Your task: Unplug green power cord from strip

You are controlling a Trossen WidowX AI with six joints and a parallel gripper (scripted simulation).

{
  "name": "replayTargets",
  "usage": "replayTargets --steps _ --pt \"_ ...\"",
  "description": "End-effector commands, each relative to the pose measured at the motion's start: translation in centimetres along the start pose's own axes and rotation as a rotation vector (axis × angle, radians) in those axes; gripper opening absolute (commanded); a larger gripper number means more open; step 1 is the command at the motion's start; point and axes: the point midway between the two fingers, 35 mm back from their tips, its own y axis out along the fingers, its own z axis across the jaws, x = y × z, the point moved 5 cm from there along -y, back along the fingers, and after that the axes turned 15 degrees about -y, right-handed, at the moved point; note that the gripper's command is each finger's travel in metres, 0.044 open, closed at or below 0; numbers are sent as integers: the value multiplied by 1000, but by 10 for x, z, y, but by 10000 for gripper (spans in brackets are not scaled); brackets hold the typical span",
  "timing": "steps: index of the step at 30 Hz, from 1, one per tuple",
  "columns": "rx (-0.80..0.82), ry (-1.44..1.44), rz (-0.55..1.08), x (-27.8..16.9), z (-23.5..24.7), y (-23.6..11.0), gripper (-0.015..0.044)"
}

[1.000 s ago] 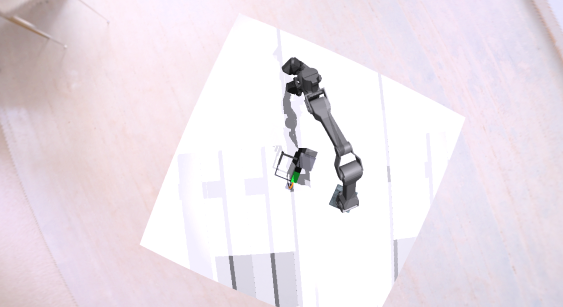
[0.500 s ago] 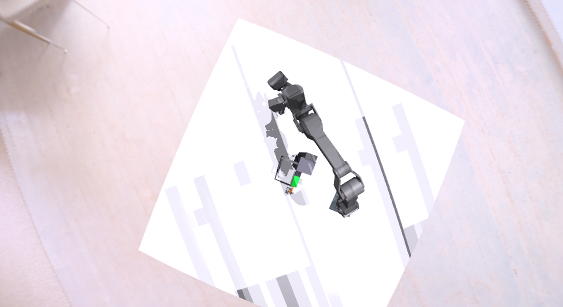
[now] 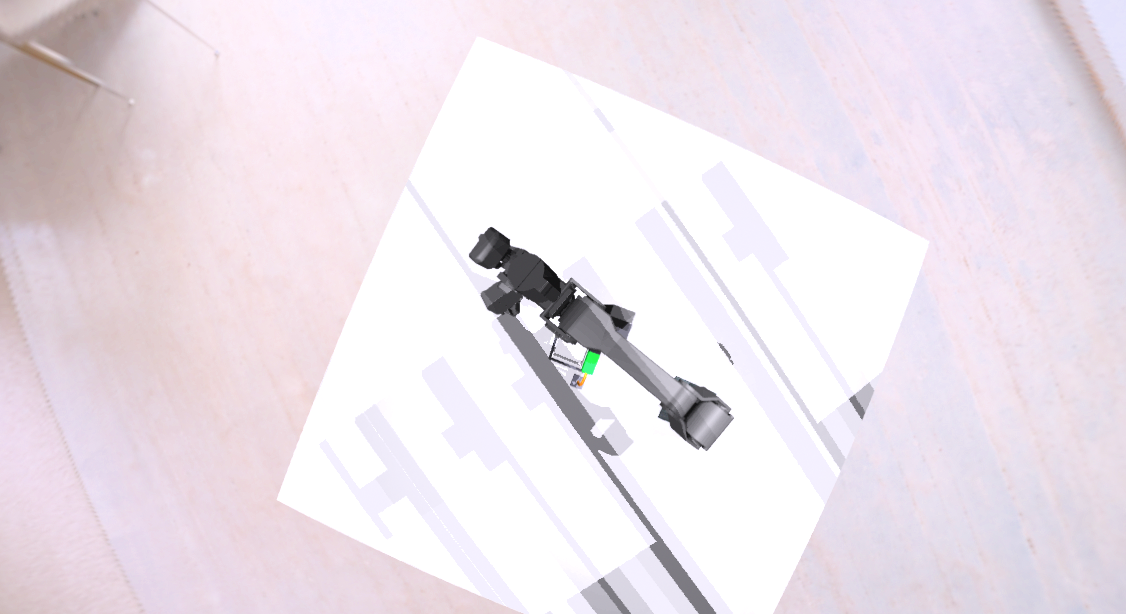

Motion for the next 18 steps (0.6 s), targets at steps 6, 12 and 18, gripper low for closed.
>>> replayTargets --steps 6,12,18 --pt "119 32 -262 120 -1 -55 160" --pt "346 -15 -346 143 39 -82 160" --pt "708 -120 -452 162 98 -138 160"
